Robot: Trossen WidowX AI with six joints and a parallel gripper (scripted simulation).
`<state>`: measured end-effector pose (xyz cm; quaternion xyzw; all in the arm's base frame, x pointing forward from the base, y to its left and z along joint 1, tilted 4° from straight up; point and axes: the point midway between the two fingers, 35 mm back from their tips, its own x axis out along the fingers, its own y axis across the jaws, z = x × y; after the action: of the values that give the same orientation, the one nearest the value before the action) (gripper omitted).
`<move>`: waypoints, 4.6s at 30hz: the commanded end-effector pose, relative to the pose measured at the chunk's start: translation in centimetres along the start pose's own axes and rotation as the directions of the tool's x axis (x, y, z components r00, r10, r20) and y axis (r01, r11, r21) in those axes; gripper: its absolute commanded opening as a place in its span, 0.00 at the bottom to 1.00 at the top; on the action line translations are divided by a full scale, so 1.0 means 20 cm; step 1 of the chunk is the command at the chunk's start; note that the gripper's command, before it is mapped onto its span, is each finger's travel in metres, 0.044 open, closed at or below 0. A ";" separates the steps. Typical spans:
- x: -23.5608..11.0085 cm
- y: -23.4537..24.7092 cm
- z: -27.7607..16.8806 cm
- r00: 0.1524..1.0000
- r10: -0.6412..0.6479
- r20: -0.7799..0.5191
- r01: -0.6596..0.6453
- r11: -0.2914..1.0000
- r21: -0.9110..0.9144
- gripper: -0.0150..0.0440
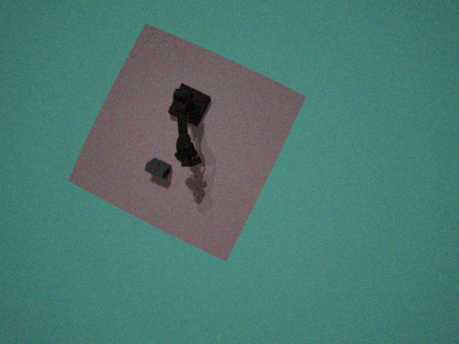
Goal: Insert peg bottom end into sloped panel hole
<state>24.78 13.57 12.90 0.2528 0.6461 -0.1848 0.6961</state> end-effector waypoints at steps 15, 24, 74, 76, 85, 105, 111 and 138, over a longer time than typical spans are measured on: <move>0.03 -0.02 0.09 0.995 0.096 0.024 -0.098 0.987 0.130 0.25; 0.04 -0.03 0.13 0.989 0.144 0.044 -0.150 0.970 0.192 0.25; 0.08 -0.15 0.38 0.904 0.371 0.213 -0.427 0.776 0.463 0.25; 0.08 -0.15 0.39 0.899 0.378 0.221 -0.438 0.766 0.471 0.25; 0.08 -0.18 0.43 0.875 0.409 0.259 -0.484 0.716 0.503 0.25; 0.07 -0.26 0.51 0.813 0.466 0.349 -0.580 0.597 0.554 0.25; 0.07 -0.28 0.53 0.792 0.480 0.377 -0.607 0.560 0.564 0.25; 0.04 -0.40 0.61 0.688 0.524 0.502 -0.717 0.387 0.580 0.25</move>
<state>30.21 0.11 11.66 0.7054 0.2851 -0.1844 0.6221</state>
